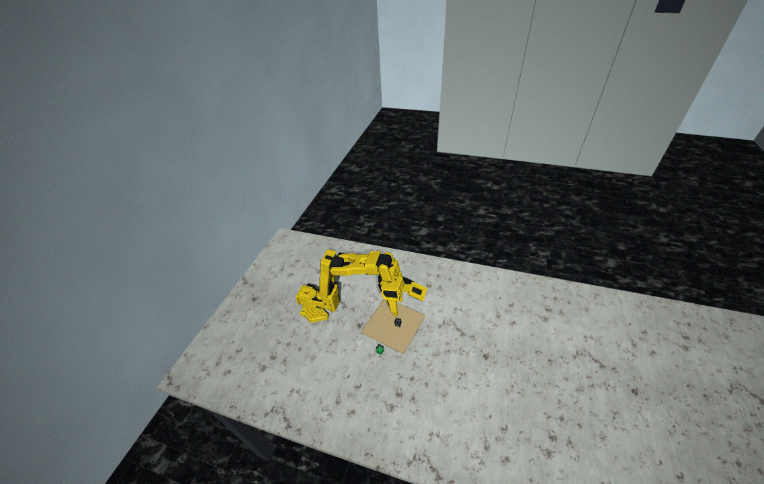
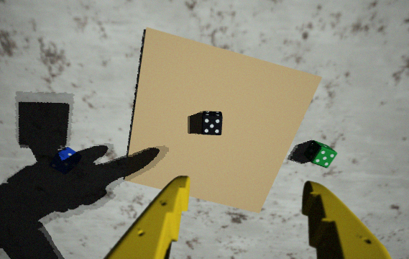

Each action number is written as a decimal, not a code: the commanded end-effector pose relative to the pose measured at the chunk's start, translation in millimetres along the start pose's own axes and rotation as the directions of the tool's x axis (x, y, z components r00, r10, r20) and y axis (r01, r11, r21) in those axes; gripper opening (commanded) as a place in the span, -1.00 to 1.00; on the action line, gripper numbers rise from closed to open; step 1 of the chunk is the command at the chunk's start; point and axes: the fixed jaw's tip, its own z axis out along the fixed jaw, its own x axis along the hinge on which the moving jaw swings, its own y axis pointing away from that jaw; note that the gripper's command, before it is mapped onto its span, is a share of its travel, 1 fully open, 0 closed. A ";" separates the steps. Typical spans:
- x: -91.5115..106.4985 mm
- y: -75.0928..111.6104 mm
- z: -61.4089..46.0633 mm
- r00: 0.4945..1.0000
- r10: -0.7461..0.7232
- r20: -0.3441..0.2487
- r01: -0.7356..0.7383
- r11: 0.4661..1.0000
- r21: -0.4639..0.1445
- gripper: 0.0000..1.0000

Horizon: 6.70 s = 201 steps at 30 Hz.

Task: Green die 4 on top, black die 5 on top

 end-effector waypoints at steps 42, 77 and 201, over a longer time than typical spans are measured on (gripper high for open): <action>-0.6 -75.4 -62.9 0.907 0.236 0.348 -0.275 0.959 0.067 -0.49; 22.5 -85.9 32.5 0.943 0.318 -0.102 -0.312 0.948 0.069 -0.49; 41.6 -98.4 86.3 0.935 0.318 -0.157 -0.311 0.948 0.070 -0.87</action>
